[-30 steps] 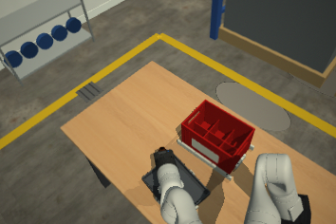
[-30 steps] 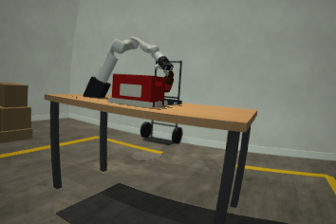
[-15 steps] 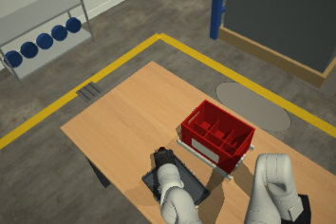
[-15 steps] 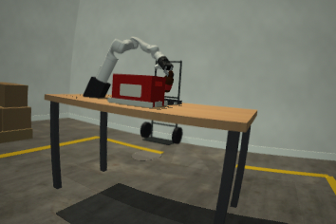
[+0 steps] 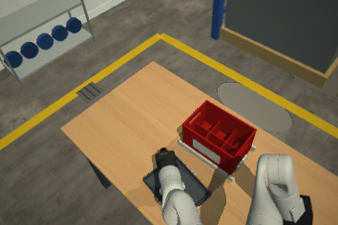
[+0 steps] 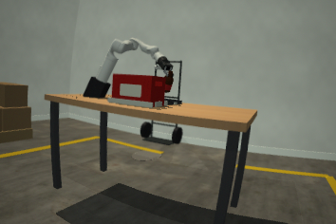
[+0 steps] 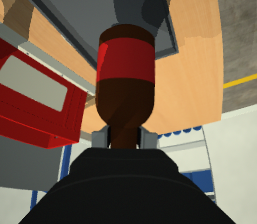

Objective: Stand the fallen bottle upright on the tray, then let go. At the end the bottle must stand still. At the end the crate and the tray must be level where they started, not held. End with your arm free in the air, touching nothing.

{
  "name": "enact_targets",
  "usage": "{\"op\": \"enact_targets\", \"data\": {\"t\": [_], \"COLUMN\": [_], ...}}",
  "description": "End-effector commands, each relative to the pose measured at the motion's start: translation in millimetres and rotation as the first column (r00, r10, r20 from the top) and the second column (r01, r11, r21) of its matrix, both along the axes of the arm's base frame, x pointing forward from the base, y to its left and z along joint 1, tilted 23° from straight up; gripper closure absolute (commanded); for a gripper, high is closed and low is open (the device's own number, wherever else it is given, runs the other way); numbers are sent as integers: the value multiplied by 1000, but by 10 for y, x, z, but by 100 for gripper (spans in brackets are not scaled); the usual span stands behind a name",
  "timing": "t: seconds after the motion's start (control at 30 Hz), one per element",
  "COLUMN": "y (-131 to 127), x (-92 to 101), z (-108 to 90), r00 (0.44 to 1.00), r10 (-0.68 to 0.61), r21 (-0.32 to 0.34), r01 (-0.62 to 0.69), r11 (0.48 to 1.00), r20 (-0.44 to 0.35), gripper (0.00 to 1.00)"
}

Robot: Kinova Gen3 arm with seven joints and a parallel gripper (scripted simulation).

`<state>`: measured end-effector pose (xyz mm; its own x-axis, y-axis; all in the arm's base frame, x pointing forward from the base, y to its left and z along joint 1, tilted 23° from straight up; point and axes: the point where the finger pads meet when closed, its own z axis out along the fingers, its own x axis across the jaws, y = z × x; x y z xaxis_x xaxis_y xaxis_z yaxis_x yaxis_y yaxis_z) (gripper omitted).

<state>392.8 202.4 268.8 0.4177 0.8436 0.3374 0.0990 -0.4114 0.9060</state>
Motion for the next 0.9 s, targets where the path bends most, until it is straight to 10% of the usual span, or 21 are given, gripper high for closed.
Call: {"op": "enact_targets", "data": {"t": [0.0, 0.87], "y": [13, 27], "x": [5, 0], "z": [-17, -18], "r00": [1000, 990], "r10": [-9, -44], "r21": [-1, -56], "r01": [9, 52], "r11": [1000, 997], "r20": [13, 132], "gripper": [100, 100]}}
